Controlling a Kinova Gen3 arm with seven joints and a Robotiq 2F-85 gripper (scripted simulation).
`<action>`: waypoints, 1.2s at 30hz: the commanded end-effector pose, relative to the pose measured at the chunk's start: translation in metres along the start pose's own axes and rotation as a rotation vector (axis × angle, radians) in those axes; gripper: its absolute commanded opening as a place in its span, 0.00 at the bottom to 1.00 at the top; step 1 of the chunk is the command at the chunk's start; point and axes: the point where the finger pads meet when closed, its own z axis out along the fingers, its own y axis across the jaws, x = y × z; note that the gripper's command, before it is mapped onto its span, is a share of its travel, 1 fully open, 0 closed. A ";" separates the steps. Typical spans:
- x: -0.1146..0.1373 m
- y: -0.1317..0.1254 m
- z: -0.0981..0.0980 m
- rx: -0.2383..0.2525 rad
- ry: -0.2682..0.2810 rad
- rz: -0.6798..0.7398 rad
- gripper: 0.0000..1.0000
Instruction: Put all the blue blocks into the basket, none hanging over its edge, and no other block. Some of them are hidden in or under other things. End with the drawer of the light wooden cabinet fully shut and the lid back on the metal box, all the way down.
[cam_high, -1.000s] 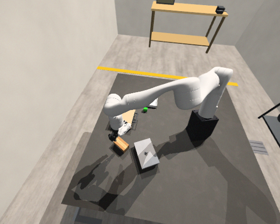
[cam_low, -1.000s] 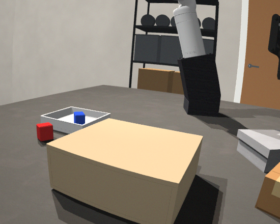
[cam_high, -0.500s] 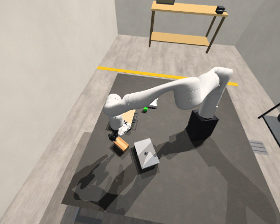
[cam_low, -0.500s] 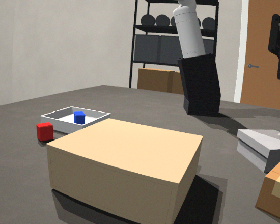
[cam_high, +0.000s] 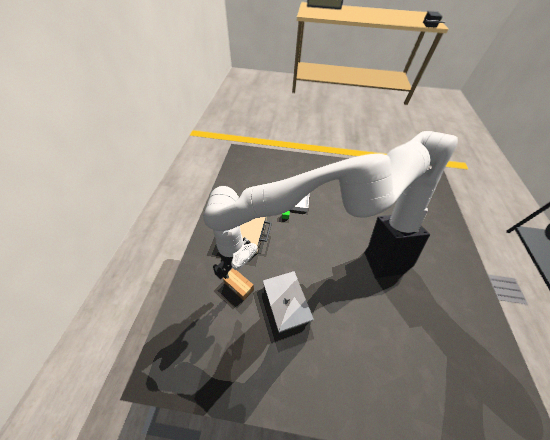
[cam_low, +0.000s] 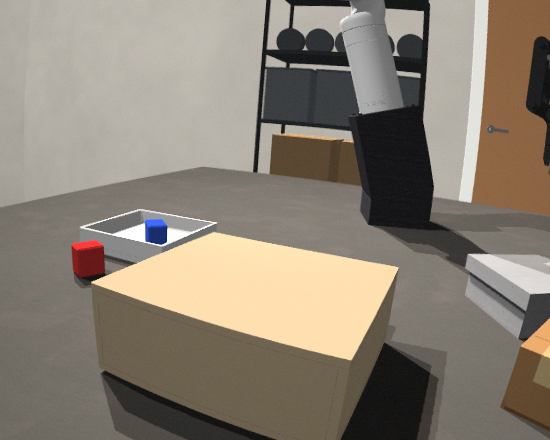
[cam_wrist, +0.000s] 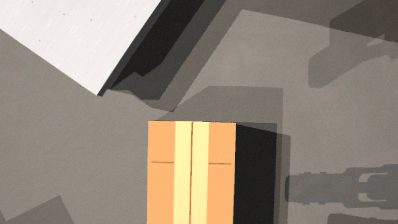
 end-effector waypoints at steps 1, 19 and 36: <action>0.000 0.001 0.003 -0.002 -0.001 0.000 0.93; -0.001 0.002 0.049 -0.002 -0.001 0.000 0.93; -0.001 0.003 0.087 -0.002 -0.001 0.000 0.93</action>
